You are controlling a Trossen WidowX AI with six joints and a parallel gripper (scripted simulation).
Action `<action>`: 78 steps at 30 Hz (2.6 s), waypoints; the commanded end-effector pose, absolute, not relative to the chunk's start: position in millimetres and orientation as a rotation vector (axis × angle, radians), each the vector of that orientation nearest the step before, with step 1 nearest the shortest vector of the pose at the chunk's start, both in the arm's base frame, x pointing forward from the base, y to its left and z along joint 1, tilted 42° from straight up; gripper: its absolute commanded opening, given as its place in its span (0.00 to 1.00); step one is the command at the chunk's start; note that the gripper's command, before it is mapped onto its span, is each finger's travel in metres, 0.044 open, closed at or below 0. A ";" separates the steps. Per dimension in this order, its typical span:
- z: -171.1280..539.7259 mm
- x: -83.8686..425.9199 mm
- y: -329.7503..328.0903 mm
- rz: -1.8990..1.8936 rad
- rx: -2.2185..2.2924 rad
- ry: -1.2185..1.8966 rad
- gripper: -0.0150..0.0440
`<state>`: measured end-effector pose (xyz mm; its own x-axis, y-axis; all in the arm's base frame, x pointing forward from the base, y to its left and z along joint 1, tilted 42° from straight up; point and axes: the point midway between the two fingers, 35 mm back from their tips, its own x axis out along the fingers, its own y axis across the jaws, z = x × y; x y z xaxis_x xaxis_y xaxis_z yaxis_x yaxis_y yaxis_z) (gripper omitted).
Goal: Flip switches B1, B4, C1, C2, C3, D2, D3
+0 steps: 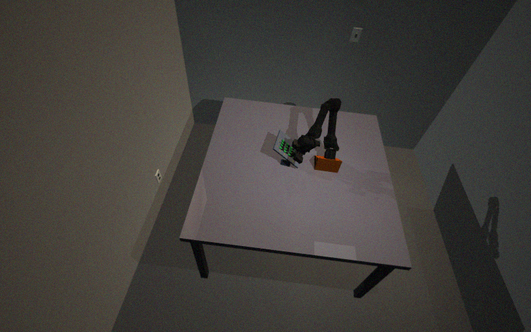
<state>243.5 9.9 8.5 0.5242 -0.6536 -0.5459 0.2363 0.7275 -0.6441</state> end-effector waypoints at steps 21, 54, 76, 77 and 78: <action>5.9 244.1 6.9 -0.563 -0.546 0.869 0.25; 66.1 223.1 36.9 -0.570 -0.540 0.897 0.25; 42.0 246.6 6.5 -0.581 -0.535 0.918 0.25; 41.7 246.9 6.2 -0.581 -0.535 0.918 0.25; 41.3 247.2 5.8 -0.580 -0.534 0.918 0.25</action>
<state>248.2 9.3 45.2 0.4841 -0.6640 -0.5699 0.2400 0.7271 -0.6433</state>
